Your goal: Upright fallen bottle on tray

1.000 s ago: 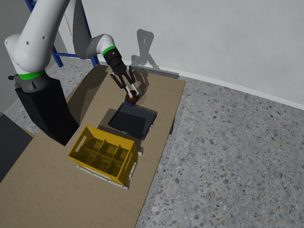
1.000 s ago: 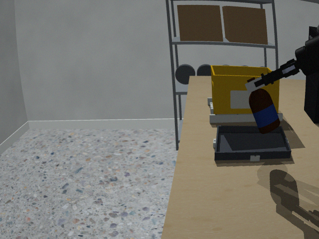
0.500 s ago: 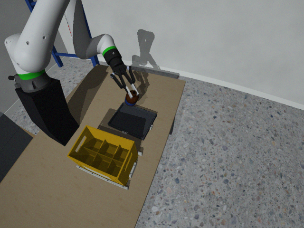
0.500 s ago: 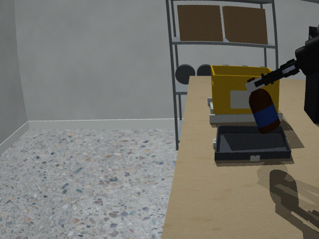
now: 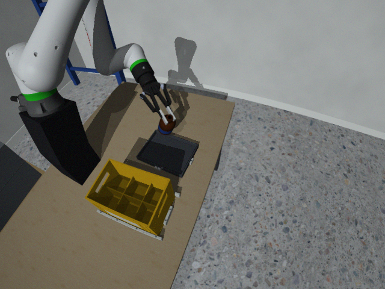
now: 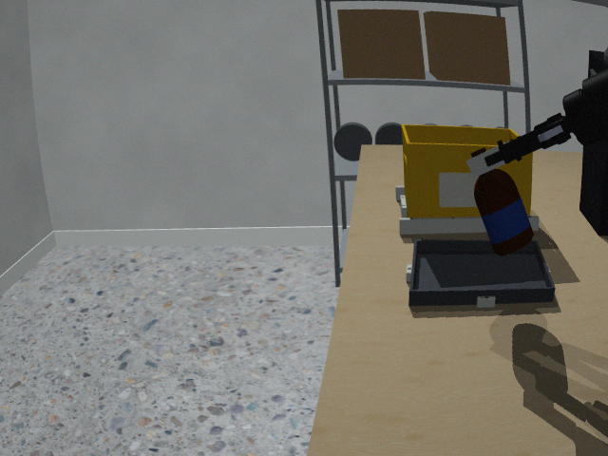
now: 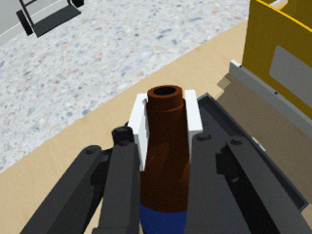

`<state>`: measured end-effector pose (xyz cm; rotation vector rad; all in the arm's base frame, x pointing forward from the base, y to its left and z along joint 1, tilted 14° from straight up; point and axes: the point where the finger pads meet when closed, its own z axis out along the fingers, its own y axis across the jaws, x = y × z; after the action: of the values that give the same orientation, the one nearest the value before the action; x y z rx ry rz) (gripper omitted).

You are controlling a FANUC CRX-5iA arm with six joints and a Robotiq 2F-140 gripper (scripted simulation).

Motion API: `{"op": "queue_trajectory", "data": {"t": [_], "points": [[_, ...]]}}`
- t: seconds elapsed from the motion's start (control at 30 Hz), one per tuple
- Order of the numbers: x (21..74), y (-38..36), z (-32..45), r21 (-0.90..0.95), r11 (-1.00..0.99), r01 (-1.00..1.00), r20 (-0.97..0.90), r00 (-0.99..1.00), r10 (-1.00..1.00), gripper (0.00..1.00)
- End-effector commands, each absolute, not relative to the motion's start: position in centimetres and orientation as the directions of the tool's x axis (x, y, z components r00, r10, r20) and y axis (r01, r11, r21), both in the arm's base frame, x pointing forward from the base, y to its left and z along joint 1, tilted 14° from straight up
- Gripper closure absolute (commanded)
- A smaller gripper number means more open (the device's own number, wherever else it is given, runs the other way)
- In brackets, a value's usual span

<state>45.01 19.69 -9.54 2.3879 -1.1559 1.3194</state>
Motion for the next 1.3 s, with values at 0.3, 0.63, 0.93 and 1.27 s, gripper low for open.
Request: {"op": "queue_trajectory", "data": {"t": [0.3,0.63,0.93,1.27], "points": [[45.04,19.72,-9.62,-0.201,-0.681,-0.704,0.808,0.274,-0.522,1.0],[44.98,19.8,-9.69,-0.201,-0.681,-0.704,0.845,0.227,-0.484,1.0],[44.89,19.87,-9.7,-0.202,-0.682,-0.703,0.862,0.203,-0.464,1.0],[44.85,19.89,-9.7,-0.202,-0.683,-0.702,0.868,0.194,-0.457,1.0]]}}
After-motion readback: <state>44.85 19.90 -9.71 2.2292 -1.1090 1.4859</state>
